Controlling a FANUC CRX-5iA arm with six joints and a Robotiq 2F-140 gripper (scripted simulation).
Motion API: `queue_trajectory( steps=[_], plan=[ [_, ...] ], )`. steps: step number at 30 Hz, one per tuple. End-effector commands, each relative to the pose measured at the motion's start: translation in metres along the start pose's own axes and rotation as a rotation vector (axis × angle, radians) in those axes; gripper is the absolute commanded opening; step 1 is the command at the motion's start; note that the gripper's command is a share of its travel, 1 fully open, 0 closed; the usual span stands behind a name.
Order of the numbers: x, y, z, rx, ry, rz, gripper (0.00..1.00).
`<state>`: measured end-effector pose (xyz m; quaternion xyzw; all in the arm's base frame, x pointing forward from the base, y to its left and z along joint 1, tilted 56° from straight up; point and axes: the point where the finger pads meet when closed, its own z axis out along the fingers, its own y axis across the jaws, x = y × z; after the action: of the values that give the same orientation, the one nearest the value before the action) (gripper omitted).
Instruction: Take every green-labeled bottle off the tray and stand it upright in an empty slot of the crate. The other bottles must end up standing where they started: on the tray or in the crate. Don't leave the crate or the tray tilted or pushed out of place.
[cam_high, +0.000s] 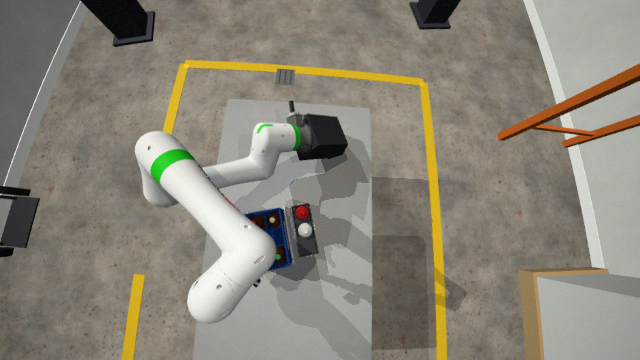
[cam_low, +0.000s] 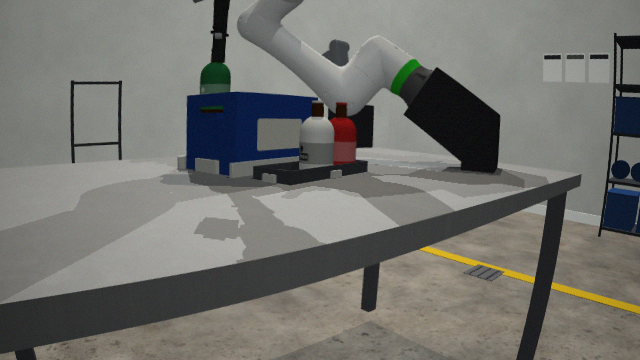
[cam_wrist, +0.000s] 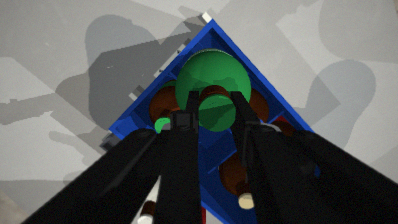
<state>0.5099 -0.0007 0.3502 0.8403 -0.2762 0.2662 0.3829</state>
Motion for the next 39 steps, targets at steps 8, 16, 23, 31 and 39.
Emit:
queue_trajectory(
  steps=[8,16,23,31,39],
  plan=[
    [0.000,0.000,0.011,0.001,0.001,0.000,0.10],
    [0.000,0.000,0.021,0.001,0.001,0.000,0.10],
    [0.000,0.000,0.028,0.001,0.001,0.000,0.10],
    [0.000,0.000,0.038,0.001,0.001,0.000,0.10],
    [0.000,0.000,0.046,0.001,0.001,0.000,0.10]
  ],
)
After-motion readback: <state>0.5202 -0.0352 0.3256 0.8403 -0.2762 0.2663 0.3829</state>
